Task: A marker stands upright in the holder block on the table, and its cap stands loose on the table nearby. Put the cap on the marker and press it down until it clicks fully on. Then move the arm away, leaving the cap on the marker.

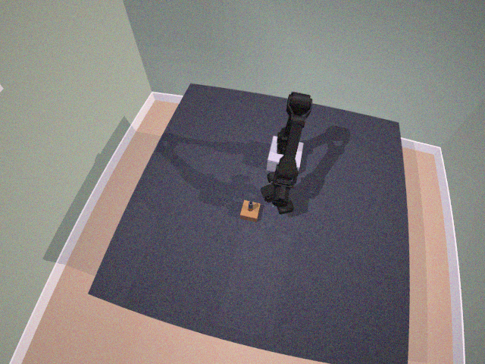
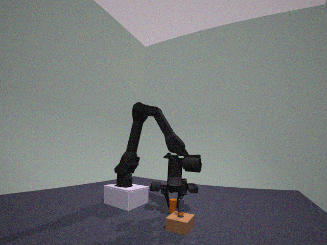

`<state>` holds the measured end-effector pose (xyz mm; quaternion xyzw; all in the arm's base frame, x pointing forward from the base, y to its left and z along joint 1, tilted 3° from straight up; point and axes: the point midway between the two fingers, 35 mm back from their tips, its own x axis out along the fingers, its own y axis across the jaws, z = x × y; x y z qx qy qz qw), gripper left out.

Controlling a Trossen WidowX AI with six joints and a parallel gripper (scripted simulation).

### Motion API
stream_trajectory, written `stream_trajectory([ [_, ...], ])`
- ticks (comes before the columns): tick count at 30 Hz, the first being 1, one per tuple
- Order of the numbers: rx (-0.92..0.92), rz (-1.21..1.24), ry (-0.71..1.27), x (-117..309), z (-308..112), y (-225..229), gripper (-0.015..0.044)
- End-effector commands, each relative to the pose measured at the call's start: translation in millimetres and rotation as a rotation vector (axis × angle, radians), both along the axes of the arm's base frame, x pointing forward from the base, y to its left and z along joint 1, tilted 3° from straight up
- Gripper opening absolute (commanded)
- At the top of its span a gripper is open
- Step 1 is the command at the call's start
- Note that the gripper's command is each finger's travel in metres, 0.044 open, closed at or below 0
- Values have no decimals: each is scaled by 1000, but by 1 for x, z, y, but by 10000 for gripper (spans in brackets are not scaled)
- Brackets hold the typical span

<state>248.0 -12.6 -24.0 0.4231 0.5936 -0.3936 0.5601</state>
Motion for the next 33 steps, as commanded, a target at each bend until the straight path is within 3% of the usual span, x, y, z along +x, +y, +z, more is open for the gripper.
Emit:
stream_trajectory([
  [1,-6,-4,-24,7,15,-2,0],
  [19,-6,-4,-24,5,53,-4,0],
  [33,-9,-4,-26,26,71,-32,0],
])
